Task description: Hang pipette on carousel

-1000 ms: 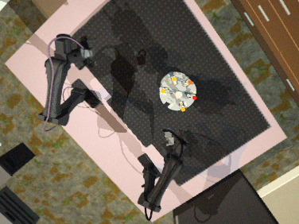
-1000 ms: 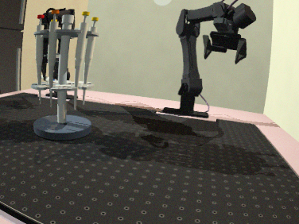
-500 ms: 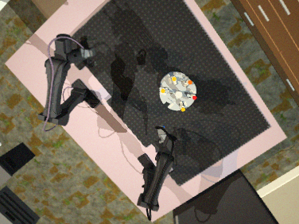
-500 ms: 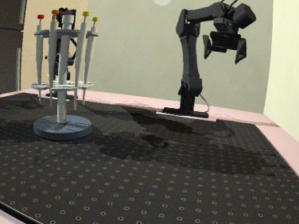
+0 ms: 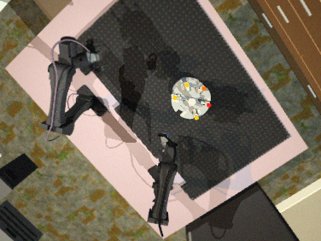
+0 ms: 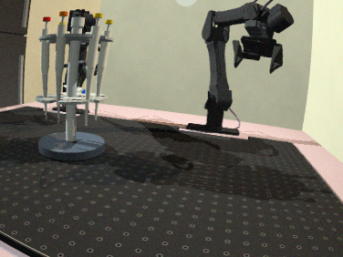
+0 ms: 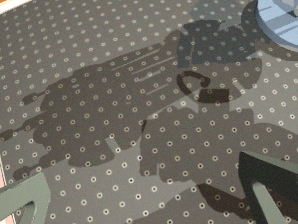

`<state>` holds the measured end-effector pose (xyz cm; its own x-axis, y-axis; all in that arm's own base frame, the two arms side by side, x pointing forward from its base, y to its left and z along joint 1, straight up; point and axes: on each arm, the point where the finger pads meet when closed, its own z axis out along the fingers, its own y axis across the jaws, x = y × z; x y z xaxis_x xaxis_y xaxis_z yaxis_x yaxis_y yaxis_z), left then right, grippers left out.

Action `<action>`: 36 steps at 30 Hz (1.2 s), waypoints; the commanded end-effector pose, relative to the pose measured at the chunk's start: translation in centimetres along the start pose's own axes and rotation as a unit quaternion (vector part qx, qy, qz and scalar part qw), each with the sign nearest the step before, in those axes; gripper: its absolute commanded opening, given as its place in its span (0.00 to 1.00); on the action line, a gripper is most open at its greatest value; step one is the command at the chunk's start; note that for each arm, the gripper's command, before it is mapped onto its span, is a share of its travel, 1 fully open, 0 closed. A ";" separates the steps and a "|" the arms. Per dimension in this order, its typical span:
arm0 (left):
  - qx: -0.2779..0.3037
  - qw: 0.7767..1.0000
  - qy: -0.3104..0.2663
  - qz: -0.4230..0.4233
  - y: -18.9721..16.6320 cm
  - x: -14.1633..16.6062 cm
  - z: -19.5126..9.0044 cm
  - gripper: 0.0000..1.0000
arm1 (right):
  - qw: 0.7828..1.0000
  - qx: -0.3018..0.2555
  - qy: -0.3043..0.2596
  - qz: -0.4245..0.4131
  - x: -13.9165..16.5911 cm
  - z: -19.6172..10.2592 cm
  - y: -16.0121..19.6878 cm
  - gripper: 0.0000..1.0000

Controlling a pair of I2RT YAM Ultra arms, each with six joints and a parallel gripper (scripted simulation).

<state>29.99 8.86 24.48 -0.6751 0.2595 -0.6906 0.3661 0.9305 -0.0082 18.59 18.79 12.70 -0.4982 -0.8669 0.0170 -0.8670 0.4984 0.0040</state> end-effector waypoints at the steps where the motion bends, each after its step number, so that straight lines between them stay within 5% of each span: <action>1: -0.004 1.000 -0.015 0.008 0.3 -0.7 -0.4 1.00 | 1.000 0.003 -0.014 0.010 -1.4 -0.8 1.0 0.12; 15: -0.004 1.000 -0.015 0.008 0.3 -0.7 -0.4 1.00 | 1.000 0.003 -0.020 0.010 -2.8 -1.4 4.7 0.12; 24: -0.004 1.000 -0.015 0.008 0.3 -0.7 -0.4 1.00 | 0.984 0.001 -0.025 0.174 -3.3 -1.4 5.1 0.12; 36: -0.004 1.000 -0.015 0.008 0.3 -0.7 -0.4 1.00 | 0.982 0.003 -0.012 0.190 -5.0 -0.9 3.8 0.12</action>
<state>29.99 8.86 24.48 -0.6751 0.2595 -0.6906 0.3661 0.9305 -0.0082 16.40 24.32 12.84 -0.7658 -0.6428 0.0176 -0.6430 0.7659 -0.0031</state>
